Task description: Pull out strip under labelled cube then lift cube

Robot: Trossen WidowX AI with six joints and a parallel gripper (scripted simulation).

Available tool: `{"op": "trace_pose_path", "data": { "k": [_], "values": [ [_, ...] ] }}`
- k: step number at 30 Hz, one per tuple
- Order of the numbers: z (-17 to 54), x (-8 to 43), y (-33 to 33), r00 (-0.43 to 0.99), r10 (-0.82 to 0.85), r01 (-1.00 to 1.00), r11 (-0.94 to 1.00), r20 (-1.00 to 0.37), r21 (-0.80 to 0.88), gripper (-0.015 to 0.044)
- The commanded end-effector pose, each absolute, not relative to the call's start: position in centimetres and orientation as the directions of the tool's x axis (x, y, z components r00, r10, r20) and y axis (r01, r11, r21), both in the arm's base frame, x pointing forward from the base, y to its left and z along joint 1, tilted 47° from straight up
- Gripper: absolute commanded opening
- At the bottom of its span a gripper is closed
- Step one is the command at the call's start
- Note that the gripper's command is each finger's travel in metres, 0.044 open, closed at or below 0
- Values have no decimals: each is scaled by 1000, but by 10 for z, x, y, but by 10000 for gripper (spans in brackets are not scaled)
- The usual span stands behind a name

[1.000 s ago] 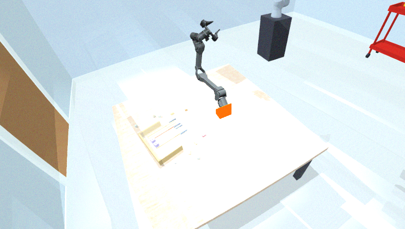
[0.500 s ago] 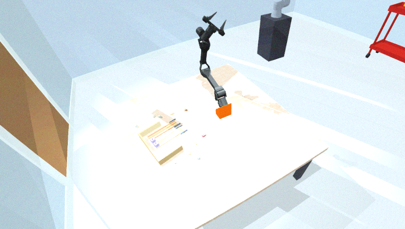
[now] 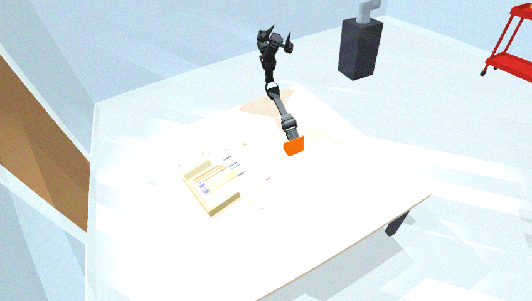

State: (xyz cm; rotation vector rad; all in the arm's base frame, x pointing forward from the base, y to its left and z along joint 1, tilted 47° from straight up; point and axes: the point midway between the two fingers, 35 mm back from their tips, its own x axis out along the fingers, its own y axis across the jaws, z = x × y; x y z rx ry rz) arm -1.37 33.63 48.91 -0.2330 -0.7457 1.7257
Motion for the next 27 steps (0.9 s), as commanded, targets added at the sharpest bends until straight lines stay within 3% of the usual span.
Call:
{"op": "trace_pose_path", "data": {
  "k": [1, 8, 14, 21, 27],
  "values": [
    [466, 9, 351, -209, 962, -827, -80, 172, -557, 400],
    [400, 88, 379, 119, 992, -880, 119, 30, -460, 400],
    [329, 164, 375, 417, 900, -849, 334, -131, -409, 400],
    [246, 237, 334, 688, 656, -719, 556, -310, -417, 400],
    [182, 288, 275, 847, 342, -518, 706, -407, -483, 400]
  ]
}}
